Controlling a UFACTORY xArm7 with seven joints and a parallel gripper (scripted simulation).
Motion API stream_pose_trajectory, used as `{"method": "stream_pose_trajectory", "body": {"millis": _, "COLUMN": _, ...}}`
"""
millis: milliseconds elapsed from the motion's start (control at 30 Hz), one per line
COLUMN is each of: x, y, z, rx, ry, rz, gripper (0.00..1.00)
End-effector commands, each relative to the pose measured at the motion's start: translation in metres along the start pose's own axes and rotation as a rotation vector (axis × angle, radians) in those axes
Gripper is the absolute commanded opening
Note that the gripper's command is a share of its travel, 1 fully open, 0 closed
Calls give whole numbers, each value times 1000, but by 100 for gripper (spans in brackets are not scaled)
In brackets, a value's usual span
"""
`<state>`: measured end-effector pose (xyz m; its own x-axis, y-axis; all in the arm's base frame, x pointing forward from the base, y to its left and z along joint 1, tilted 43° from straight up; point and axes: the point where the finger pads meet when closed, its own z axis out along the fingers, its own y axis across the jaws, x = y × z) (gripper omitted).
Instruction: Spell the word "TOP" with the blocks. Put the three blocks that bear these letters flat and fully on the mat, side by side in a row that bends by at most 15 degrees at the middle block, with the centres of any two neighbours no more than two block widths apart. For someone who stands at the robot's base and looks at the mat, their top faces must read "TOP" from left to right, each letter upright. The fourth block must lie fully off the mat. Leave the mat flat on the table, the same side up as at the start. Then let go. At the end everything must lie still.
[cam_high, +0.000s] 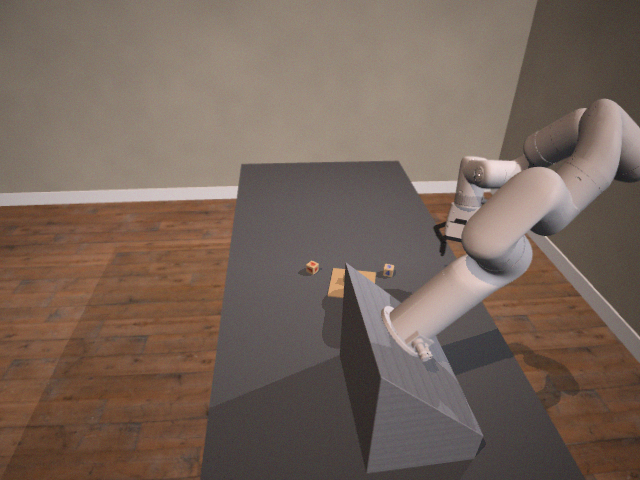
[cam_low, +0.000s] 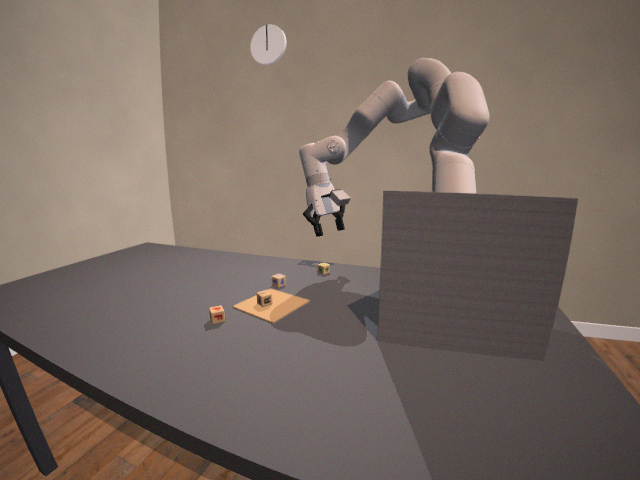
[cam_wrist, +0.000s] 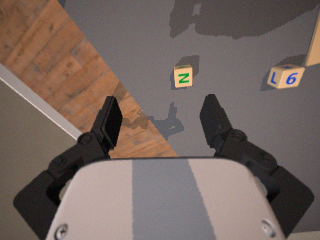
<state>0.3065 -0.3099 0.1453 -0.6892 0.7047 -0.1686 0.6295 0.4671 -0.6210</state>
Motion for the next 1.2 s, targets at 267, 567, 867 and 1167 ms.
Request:
{"method": "stream_pose_trajectory", "body": {"millis": 267, "x": 6, "y": 26, "z": -15, "rx": -45, "ry": -257, "rz": -118, "gripper": 100}}
{"method": "stream_pose_trajectory", "body": {"millis": 567, "x": 8, "y": 31, "z": -17, "rx": -56, "ry": -287, "rz": -136, "gripper": 100}}
{"method": "stream_pose_trajectory", "body": {"millis": 867, "x": 8, "y": 31, "z": -17, "rx": -56, "ry": -287, "rz": -136, "gripper": 100}}
{"method": "stream_pose_trajectory", "body": {"millis": 1167, "x": 8, "y": 31, "z": -17, "rx": -52, "ry": -288, "rz": -164, "gripper": 100}}
